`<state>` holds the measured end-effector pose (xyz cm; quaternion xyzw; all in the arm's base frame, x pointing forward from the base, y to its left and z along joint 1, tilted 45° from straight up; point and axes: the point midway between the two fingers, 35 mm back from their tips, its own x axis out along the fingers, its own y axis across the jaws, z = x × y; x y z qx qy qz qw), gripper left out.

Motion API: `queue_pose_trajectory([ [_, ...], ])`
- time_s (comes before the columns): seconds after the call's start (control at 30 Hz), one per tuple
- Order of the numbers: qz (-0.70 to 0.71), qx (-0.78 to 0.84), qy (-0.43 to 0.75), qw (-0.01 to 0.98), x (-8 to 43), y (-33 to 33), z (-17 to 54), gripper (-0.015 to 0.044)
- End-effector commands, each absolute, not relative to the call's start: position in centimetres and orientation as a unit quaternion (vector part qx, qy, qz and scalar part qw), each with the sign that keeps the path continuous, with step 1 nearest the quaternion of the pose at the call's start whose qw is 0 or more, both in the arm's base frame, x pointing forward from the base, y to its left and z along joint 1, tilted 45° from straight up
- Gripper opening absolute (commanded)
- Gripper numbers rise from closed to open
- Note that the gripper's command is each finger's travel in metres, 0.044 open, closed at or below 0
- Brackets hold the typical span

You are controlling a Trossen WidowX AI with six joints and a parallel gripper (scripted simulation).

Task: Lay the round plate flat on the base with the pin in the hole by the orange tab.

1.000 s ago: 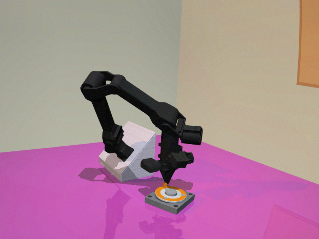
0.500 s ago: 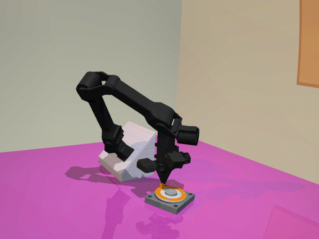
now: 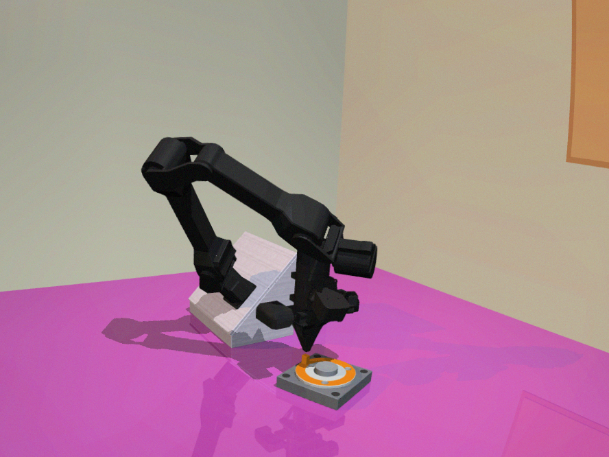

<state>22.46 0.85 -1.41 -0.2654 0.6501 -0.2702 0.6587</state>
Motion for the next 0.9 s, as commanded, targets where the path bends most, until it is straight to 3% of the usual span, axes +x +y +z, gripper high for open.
queue_pose_trajectory([
  [0.0, -0.269, -0.262, 0.648, 0.663, 22.7, 2.1, -0.3, 0.0000],
  [0.87, -0.267, -0.266, 0.646, 0.663, 22.5, 3.3, 1.0, 0.0000],
])
